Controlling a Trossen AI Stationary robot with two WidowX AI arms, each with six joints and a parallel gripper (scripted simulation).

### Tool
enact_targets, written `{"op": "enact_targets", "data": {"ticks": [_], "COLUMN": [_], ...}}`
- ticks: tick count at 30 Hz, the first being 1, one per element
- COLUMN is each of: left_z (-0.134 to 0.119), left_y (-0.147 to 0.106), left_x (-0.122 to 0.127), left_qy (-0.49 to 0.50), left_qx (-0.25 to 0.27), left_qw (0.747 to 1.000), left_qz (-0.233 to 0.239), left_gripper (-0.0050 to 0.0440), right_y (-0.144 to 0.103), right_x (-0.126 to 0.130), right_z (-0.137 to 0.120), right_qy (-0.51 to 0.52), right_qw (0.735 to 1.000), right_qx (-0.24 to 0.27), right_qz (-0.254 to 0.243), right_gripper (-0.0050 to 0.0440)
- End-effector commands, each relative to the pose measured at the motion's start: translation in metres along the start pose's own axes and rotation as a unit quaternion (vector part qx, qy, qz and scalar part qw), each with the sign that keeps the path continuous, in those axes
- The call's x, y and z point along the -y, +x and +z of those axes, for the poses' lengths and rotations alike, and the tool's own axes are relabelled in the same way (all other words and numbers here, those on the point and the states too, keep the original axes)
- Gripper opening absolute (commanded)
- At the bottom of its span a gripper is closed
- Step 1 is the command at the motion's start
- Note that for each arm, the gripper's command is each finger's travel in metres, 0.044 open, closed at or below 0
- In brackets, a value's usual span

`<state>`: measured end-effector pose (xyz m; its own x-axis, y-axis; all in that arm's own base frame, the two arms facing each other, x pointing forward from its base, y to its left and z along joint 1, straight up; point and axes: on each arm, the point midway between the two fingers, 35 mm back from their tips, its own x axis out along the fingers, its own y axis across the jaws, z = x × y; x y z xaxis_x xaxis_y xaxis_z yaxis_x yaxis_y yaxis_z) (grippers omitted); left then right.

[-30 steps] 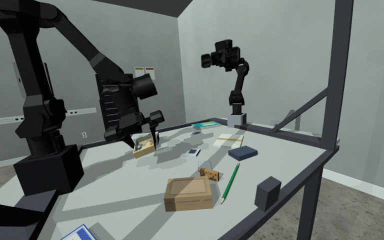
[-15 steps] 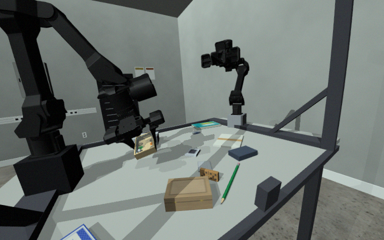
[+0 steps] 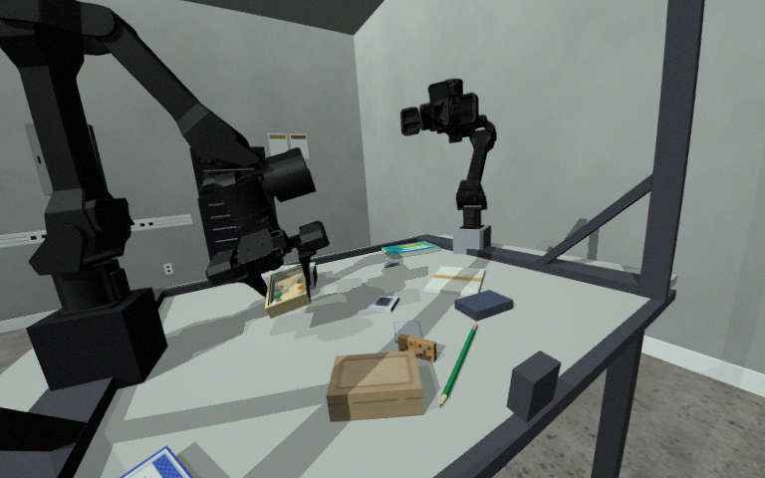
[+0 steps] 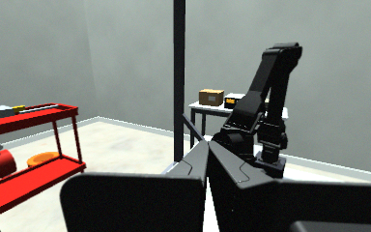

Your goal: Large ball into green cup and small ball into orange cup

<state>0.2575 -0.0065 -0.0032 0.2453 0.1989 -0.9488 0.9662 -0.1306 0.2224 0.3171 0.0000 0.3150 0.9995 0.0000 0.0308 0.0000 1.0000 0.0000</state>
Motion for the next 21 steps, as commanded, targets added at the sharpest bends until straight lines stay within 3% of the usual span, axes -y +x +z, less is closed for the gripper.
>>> {"op": "enact_targets", "data": {"ticks": [1,21], "left_z": [-0.0035,-0.0105], "left_y": [-0.0032,-0.0005], "left_x": [-0.0107,-0.0175], "left_qy": [-0.003,-0.004], "left_qx": [0.024,0.110], "left_qw": [1.000,0.989], "left_qz": [-0.013,-0.099], "left_gripper": [-0.0050,-0.0050], "right_y": [-0.0011,-0.0011], "right_x": [0.0000,0.0000], "right_z": [0.0080,0.0080], "right_qy": [0.000,0.000], "right_qw": [1.000,1.000], "right_qx": [0.010,0.010], "right_qz": [0.000,0.000], "right_gripper": [-0.0050,-0.0050]}}
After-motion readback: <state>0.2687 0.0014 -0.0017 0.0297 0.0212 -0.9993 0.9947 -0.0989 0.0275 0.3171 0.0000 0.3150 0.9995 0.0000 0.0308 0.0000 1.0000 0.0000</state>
